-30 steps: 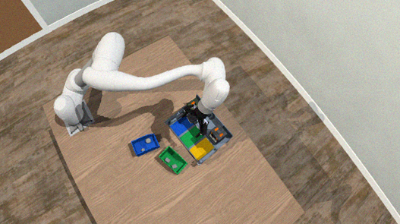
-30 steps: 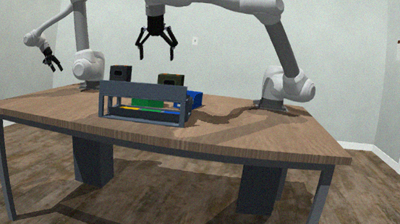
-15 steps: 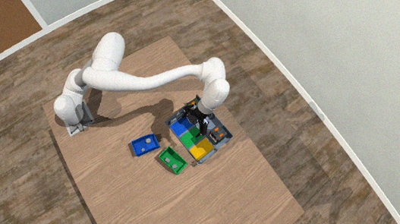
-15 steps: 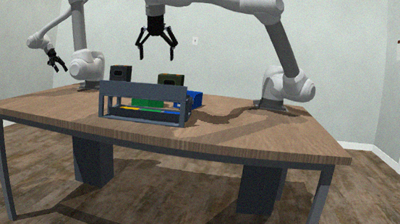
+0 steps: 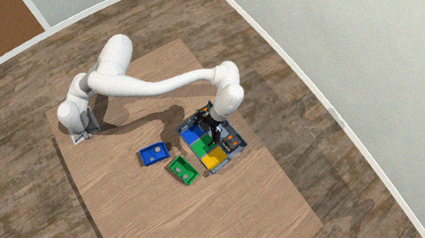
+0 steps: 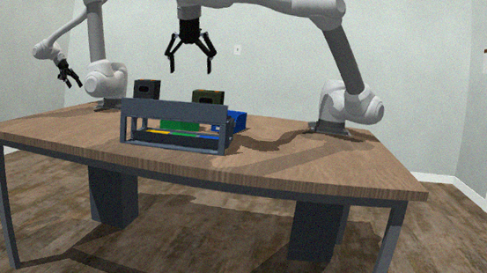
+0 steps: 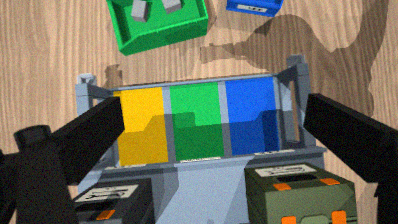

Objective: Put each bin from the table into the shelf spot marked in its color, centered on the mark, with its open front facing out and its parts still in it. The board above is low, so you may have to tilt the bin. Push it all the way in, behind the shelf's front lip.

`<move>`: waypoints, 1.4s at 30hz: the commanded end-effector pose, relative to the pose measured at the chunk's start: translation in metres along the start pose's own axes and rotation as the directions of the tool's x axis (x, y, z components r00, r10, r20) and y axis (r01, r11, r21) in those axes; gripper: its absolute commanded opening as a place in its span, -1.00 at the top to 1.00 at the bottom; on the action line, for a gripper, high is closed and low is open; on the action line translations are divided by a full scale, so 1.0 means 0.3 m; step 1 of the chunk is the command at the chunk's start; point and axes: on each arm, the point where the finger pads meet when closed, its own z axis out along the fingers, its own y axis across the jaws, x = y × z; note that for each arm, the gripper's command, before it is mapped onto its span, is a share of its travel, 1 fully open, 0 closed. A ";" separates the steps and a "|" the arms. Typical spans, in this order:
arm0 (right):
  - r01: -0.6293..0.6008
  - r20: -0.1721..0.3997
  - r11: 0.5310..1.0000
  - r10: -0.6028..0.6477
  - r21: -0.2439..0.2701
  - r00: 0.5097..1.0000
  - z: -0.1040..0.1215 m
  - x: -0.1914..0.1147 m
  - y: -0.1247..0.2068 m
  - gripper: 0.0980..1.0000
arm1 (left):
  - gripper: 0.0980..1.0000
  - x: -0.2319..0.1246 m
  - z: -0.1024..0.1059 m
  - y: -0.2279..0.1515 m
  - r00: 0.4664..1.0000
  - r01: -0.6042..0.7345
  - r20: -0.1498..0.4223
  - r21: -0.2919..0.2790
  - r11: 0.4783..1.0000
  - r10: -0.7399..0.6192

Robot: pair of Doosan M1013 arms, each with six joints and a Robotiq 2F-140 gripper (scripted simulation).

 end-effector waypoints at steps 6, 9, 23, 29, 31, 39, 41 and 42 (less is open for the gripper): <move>0.000 -0.001 1.000 0.000 0.000 1.000 -0.002 0.000 0.000 -1.00 | -1.00 0.028 0.018 -0.028 0.998 -0.057 0.018 -0.004 0.998 0.057; 0.000 -0.001 1.000 0.000 0.000 1.000 -0.002 0.000 0.000 -1.00 | -1.00 0.055 0.041 -0.055 0.993 -0.114 0.035 -0.011 0.993 0.115; 0.000 -0.001 1.000 0.000 0.000 1.000 -0.002 0.000 0.000 -1.00 | -1.00 0.263 0.208 -0.220 0.844 -0.511 0.129 -0.100 0.854 0.521; 0.000 -0.001 1.000 0.000 0.000 1.000 -0.002 0.000 0.000 -1.00 | -1.00 0.398 0.310 -0.295 0.662 -0.711 0.152 -0.182 0.679 0.734; 0.000 -0.001 1.000 0.000 0.000 1.000 -0.002 0.000 0.000 -1.00 | -1.00 0.398 0.310 -0.295 0.662 -0.711 0.152 -0.182 0.679 0.734; 0.000 -0.001 1.000 0.000 0.000 1.000 -0.002 0.000 0.000 -1.00 | -1.00 0.553 0.422 -0.358 0.395 -0.863 0.139 -0.282 0.419 0.908; 0.000 -0.001 1.000 0.000 0.000 1.000 -0.002 0.000 0.000 -1.00 | -1.00 0.581 0.442 -0.367 0.342 -0.881 0.132 -0.300 0.366 0.930; 0.000 -0.001 1.000 0.000 0.000 1.000 -0.002 0.000 0.000 -1.00 | -1.00 0.593 0.451 -0.371 0.319 -0.887 0.129 -0.308 0.343 0.939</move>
